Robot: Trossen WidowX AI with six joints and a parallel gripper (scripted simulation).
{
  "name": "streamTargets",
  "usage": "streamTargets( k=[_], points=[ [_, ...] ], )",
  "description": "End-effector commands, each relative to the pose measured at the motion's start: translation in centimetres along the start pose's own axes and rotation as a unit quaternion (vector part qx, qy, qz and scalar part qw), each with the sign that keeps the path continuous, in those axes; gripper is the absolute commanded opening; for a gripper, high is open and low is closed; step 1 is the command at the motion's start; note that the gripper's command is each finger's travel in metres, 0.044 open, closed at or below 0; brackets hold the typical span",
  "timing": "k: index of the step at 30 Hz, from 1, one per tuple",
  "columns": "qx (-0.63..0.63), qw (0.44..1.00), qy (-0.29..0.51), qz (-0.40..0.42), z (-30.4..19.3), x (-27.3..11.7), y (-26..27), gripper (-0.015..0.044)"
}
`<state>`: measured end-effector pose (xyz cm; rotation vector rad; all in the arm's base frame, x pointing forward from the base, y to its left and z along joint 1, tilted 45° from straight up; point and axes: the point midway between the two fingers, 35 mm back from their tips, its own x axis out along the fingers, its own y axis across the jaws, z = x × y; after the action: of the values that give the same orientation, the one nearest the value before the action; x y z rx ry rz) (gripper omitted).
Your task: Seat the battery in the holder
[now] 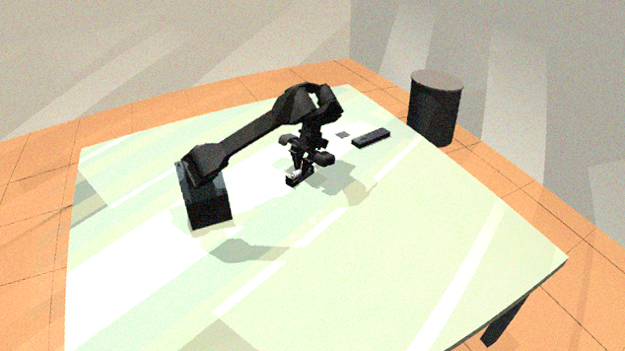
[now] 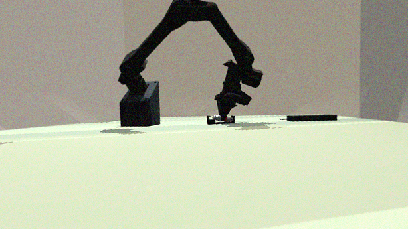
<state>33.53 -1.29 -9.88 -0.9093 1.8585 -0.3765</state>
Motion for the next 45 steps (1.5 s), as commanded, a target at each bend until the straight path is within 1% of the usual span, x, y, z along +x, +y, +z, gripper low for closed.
streamTargets(
  k=[1, 33, 45],
  points=[
    [0.002, 1.0, -0.014, 0.0, 0.3, 0.0, 0.0, 0.006],
    [-0.002, 0.998, -0.07, 0.003, -0.3, 0.4, -0.3, 0.006],
    [-0.002, 0.997, -0.073, 0.004, -0.8, 0.6, -0.4, 0.006]
  ],
)
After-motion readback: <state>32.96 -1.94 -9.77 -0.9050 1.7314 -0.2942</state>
